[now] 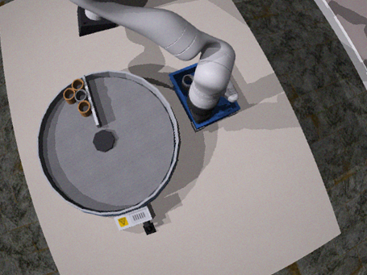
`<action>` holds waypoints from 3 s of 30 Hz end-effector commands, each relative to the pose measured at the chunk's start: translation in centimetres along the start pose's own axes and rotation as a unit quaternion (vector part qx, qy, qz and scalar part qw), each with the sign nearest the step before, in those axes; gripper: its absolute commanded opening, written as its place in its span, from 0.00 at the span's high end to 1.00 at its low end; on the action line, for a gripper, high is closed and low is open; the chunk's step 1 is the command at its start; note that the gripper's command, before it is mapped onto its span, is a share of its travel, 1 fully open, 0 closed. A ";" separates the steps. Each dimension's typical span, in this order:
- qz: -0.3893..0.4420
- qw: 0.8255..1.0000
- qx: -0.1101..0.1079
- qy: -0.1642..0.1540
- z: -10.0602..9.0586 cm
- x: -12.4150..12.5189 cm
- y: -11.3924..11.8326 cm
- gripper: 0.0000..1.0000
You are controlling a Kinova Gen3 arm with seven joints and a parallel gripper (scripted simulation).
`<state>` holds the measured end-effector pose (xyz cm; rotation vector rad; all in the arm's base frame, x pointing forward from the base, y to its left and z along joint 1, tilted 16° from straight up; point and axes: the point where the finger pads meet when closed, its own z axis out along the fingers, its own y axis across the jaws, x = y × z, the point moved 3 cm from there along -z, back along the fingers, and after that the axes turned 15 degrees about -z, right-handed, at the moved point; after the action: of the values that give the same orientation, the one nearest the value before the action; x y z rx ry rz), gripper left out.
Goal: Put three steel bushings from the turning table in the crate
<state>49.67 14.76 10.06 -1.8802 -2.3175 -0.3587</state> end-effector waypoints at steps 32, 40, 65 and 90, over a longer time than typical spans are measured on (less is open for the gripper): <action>0.001 1.000 -0.003 -0.001 0.2 0.0 -0.1 1.00; 0.002 1.000 -0.004 -0.001 0.4 0.1 -0.2 1.00; 0.002 1.000 -0.001 0.000 0.4 0.1 -0.4 0.53; 0.002 1.000 -0.001 0.000 0.4 0.1 -0.4 0.53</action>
<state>49.22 14.95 9.55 -1.8841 -2.3130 -0.3608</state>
